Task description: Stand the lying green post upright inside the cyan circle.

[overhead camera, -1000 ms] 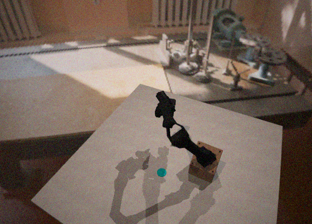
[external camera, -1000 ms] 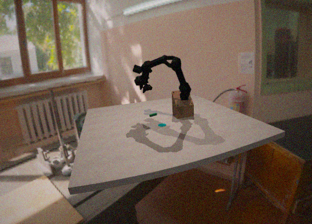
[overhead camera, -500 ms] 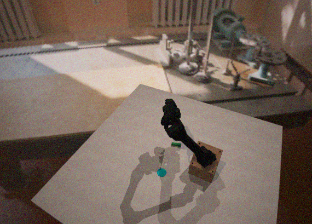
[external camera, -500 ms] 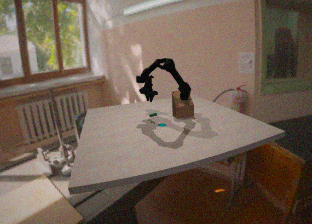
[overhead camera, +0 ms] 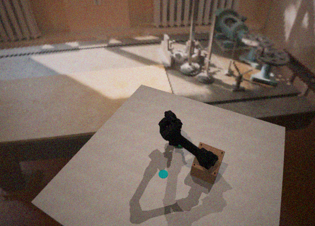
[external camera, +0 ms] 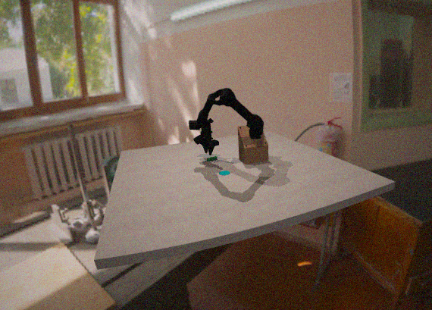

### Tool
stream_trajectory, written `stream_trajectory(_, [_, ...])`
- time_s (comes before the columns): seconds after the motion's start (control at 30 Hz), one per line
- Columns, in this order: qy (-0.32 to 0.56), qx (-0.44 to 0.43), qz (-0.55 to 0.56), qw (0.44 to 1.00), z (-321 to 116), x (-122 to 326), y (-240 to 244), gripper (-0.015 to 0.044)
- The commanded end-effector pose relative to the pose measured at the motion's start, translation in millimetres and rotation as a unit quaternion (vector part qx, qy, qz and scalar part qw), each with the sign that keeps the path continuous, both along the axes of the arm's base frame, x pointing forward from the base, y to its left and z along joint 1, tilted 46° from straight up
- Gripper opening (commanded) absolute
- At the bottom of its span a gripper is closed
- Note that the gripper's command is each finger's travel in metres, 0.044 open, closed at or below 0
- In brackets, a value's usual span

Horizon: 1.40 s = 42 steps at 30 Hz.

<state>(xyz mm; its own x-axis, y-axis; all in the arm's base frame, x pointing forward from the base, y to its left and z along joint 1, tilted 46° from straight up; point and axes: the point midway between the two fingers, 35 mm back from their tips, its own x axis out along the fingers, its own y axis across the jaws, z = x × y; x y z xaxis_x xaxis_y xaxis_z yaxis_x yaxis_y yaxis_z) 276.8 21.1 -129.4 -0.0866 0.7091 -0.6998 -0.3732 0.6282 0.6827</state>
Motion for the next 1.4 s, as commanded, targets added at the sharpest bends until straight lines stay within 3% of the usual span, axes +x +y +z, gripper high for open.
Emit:
stream_trajectory(0.0, [-0.005,0.004,0.001,1.0,-18.1,-5.2,21.1,0.0233])
stream_trajectory(0.1, [-0.008,0.006,0.003,1.0,-22.9,-6.6,27.0,0.0233])
stream_trajectory(0.37, [-0.008,0.006,0.003,1.0,-22.9,-6.6,27.0,0.0023])
stream_trajectory(1.37, [-0.009,0.0,0.002,1.0,26.9,5.3,-29.6,0.0023])
